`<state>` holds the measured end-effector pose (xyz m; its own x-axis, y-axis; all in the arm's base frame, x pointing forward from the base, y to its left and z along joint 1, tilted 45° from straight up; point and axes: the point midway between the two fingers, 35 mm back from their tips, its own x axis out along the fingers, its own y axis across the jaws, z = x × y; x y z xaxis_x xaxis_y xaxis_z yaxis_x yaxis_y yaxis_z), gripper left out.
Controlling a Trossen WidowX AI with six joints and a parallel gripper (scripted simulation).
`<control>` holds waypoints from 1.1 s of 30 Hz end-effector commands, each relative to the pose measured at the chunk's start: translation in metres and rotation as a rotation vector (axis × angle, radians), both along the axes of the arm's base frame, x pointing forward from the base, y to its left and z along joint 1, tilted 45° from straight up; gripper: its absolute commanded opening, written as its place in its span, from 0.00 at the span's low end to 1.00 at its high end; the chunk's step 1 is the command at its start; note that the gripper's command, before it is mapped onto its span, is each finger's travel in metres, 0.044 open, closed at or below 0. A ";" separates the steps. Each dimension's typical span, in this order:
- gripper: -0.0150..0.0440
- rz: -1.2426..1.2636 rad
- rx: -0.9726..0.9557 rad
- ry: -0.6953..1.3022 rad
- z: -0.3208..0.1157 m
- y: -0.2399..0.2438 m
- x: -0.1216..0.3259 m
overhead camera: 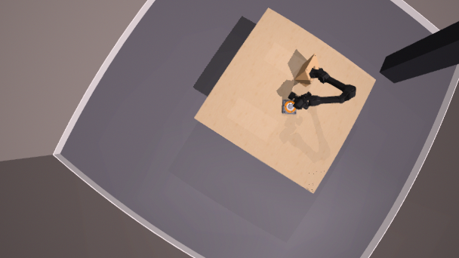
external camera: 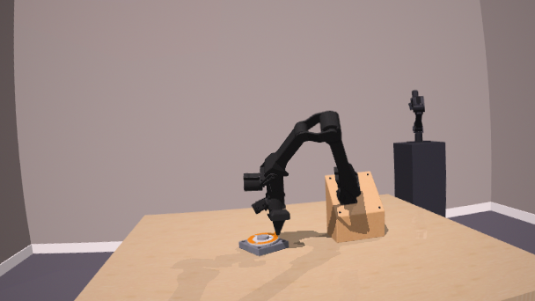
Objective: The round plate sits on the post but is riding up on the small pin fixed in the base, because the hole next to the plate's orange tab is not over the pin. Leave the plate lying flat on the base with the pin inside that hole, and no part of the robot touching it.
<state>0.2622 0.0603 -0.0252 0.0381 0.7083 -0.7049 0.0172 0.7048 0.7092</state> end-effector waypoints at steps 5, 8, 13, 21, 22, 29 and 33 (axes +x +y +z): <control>0.25 0.002 -0.007 0.009 -0.008 -0.007 -0.003; 0.25 0.002 -0.007 0.009 -0.010 -0.009 -0.003; 0.25 0.002 -0.007 0.009 -0.012 -0.012 -0.003; 0.25 0.002 -0.007 0.009 -0.015 -0.016 -0.003; 0.25 0.002 -0.008 0.009 -0.016 -0.017 -0.003; 0.25 0.002 -0.008 0.009 -0.019 -0.018 -0.001; 0.25 0.002 -0.009 0.009 -0.011 -0.026 -0.001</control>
<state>0.2593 0.0413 -0.0411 0.0274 0.7077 -0.7060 0.0261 0.7055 0.7082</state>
